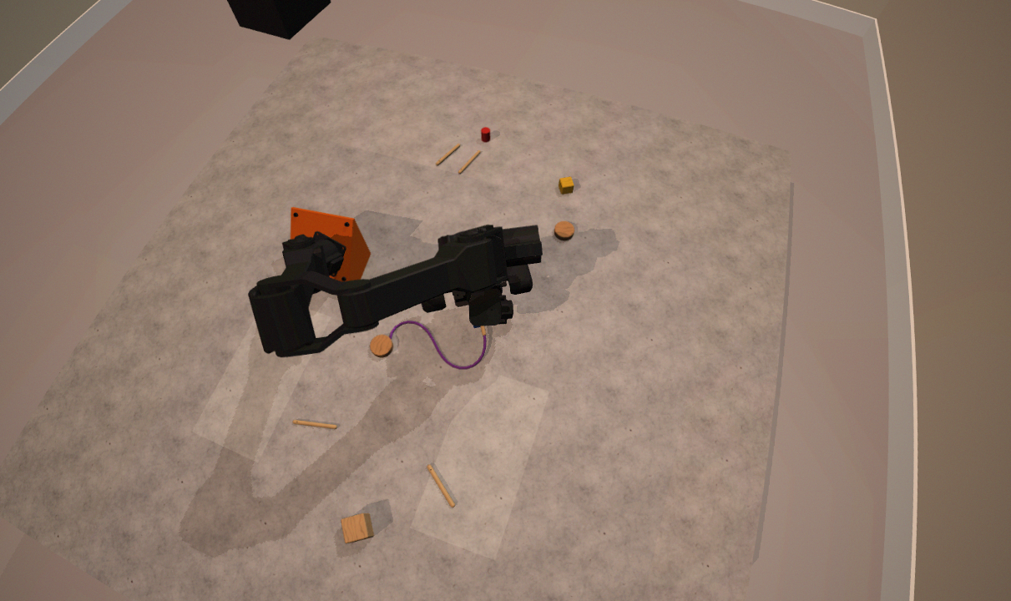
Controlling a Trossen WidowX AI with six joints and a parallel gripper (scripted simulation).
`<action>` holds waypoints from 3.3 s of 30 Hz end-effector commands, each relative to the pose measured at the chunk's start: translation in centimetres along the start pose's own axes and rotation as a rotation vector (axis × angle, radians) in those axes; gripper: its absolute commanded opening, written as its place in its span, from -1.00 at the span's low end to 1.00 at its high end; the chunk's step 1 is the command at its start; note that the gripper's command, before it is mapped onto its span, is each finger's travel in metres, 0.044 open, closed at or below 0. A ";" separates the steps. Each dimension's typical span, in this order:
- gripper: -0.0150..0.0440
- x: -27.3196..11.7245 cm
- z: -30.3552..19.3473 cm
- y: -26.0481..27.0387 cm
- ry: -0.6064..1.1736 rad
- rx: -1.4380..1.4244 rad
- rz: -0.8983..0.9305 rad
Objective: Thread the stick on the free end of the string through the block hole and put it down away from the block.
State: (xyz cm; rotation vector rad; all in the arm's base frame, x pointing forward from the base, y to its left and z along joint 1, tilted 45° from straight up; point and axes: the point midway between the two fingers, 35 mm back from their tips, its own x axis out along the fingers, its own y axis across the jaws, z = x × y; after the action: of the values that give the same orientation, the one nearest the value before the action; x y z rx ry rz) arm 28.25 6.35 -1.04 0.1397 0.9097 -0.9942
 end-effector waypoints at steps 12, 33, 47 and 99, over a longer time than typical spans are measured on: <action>-0.49 -0.1 -1.1 -0.1 -0.029 -0.008 -0.002; -0.49 0.0 -3.7 -0.1 -0.027 -0.007 -0.006; -0.49 0.0 -5.4 -0.1 -0.025 -0.008 -0.009; -0.49 1.0 -11.0 0.4 -0.024 0.027 0.003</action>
State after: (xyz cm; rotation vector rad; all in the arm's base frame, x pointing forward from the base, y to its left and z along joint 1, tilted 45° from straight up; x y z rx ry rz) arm 22.34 11.27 -8.65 0.1466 0.8676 -1.0029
